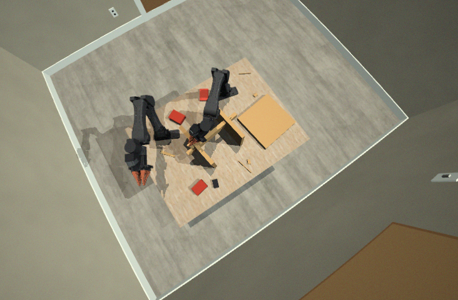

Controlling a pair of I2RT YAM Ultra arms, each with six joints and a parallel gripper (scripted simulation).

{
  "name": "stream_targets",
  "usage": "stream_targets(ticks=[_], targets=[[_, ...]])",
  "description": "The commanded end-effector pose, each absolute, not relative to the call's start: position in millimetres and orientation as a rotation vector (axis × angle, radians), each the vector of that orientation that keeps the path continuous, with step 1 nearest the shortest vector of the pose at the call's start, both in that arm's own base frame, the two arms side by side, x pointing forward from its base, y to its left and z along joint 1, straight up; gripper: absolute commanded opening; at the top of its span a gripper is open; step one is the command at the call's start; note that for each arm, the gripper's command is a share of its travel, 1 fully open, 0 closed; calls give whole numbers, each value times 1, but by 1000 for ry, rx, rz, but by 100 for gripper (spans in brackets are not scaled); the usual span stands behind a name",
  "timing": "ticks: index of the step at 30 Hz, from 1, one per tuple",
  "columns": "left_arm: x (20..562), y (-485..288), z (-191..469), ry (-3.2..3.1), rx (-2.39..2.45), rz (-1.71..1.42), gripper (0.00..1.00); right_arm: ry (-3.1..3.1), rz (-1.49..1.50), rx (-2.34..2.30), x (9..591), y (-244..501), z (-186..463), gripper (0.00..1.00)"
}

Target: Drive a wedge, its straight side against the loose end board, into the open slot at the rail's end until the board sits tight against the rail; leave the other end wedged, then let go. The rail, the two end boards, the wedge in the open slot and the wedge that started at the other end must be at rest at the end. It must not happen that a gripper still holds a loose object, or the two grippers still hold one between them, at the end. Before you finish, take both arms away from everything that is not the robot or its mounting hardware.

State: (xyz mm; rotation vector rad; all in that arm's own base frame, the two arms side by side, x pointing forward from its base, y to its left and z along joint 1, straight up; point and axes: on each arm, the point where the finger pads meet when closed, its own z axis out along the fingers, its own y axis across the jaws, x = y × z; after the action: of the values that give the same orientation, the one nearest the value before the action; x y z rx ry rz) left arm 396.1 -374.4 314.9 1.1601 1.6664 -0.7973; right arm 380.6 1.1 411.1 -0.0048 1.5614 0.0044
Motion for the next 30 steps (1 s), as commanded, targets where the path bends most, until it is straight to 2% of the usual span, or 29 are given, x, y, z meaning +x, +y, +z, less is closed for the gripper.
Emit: stream_targets(ticks=[1, 30], targets=[[393, -371, 346, 1582, 1140, -794, 2, 1476, 9, -2, 375, 1, 446, 22], [394, -379, 340, 1578, 1150, -801, 2, 1476, 9, -2, 375, 1, 446, 22]])
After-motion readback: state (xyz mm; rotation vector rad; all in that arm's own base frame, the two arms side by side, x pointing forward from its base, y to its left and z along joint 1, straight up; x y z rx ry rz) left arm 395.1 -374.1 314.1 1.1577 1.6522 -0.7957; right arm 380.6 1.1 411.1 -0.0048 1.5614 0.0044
